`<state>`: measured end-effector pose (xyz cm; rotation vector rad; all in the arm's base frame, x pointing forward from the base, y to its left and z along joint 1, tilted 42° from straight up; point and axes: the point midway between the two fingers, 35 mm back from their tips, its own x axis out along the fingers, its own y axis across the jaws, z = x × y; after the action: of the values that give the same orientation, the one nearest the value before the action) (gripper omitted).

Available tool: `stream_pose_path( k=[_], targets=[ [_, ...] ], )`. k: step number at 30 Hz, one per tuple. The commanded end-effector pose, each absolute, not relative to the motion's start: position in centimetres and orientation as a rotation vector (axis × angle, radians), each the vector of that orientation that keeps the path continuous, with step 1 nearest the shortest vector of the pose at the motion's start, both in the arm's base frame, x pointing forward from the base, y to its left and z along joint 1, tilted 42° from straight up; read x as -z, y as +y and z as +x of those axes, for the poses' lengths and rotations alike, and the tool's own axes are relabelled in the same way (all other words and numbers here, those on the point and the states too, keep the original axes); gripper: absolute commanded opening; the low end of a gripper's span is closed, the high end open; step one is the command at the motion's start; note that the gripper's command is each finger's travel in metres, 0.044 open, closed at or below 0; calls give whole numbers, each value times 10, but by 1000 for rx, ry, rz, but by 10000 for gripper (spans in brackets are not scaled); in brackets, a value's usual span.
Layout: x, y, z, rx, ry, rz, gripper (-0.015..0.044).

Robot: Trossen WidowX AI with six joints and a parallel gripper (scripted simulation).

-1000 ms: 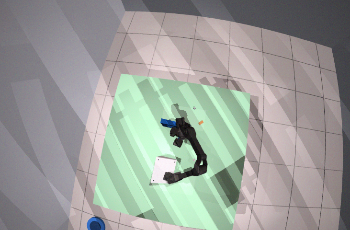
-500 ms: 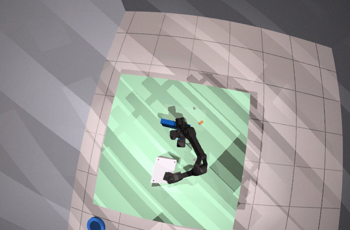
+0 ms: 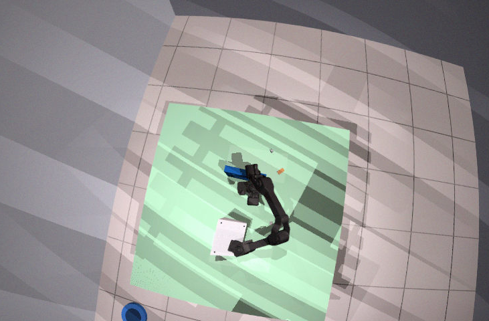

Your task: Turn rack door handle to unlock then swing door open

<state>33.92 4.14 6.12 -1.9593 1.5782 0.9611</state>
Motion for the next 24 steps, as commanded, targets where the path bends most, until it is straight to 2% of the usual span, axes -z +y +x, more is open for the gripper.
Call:
stream_pose_path(
  k=[1,24],
  targets=[
    [-61,42,340,-965,1576,-1962,168],
    [-61,42,340,-965,1576,-1962,23]
  ],
)
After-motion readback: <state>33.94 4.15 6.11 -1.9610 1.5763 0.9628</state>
